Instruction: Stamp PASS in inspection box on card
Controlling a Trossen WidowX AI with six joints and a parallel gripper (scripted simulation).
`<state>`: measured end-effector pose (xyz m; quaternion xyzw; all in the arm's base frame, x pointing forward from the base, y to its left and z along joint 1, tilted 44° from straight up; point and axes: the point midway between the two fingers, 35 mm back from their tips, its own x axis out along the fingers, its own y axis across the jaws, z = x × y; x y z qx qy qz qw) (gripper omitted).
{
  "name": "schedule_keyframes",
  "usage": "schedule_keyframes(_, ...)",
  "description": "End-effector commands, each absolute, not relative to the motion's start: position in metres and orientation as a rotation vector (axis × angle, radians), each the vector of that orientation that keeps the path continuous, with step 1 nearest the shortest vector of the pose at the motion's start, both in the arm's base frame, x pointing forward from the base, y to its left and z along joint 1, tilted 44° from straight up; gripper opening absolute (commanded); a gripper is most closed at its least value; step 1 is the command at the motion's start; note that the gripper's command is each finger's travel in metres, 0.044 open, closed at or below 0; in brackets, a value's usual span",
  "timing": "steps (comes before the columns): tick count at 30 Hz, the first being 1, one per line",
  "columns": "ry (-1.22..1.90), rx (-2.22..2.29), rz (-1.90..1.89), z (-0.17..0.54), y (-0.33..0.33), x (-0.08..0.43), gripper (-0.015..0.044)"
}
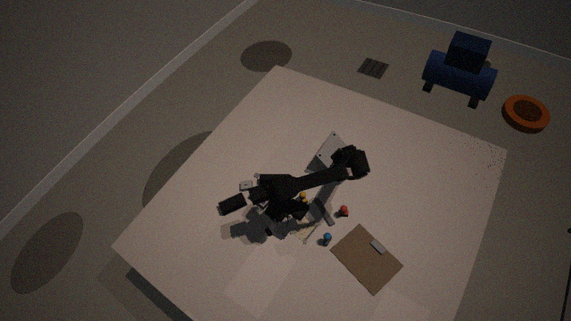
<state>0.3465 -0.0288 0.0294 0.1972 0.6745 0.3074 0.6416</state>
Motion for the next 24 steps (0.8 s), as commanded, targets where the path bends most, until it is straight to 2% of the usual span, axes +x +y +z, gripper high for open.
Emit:
schedule_keyframes(1, 1.589, 0.546, 0.615, 0.041, -0.015, 0.345, 0.0000)
schedule_keyframes(15, 1.722, 0.820, 0.324, 0.075, 0.023, 0.337, 0.0000)
schedule_keyframes(24, 1.727, 0.832, 0.309, 0.075, 0.026, 0.336, 0.0000)
